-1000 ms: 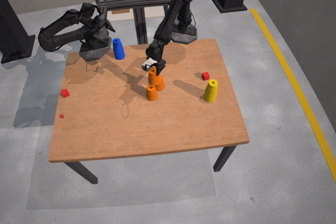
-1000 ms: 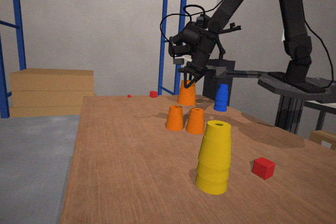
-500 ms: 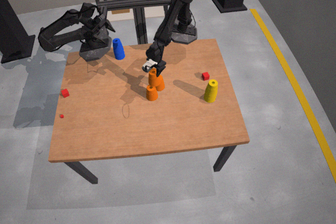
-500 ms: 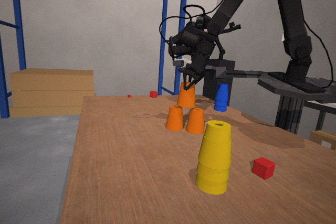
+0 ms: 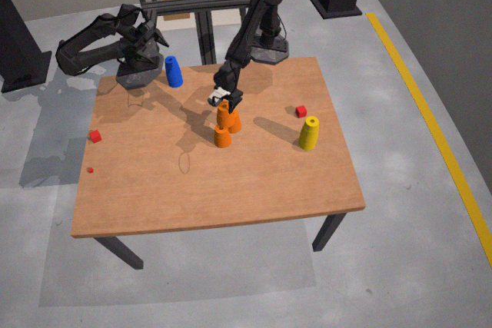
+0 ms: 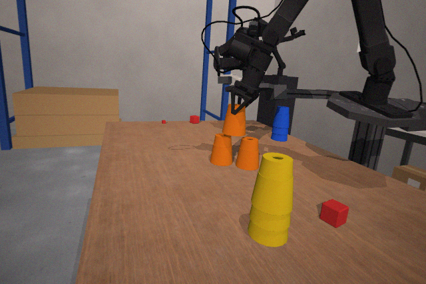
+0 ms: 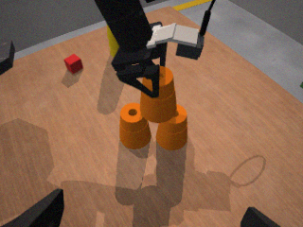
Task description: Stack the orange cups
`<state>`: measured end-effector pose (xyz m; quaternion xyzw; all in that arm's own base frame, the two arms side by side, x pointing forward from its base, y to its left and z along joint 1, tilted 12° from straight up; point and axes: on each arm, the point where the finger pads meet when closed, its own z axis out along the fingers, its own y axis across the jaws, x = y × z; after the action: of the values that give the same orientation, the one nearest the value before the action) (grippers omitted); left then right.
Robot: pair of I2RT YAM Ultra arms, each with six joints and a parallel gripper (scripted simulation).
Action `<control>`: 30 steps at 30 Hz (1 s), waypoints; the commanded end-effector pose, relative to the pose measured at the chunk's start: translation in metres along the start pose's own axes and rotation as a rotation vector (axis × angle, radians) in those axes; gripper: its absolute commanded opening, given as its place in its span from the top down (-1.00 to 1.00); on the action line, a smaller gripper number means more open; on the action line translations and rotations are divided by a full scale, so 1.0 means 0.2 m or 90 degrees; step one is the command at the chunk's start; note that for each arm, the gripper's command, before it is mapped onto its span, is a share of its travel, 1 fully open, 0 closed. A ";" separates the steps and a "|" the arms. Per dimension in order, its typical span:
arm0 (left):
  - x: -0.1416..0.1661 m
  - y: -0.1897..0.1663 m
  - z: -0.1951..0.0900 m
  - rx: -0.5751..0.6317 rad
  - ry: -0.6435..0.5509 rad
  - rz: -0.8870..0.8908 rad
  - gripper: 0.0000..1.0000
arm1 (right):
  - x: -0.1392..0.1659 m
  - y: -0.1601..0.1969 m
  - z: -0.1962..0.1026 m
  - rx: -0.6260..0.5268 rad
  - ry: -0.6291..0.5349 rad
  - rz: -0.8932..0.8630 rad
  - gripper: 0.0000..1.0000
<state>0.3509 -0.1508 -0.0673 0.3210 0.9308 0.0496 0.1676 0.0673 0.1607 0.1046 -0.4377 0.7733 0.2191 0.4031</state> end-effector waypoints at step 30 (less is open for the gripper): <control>0.02 -0.01 0.04 0.003 0.001 0.003 -0.59 | -0.01 0.00 0.00 0.000 -0.007 0.001 -1.00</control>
<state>0.3483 -0.1483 -0.0779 0.3221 0.9312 0.0504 0.1630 0.0673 0.1607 0.1046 -0.4377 0.7733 0.2191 0.4031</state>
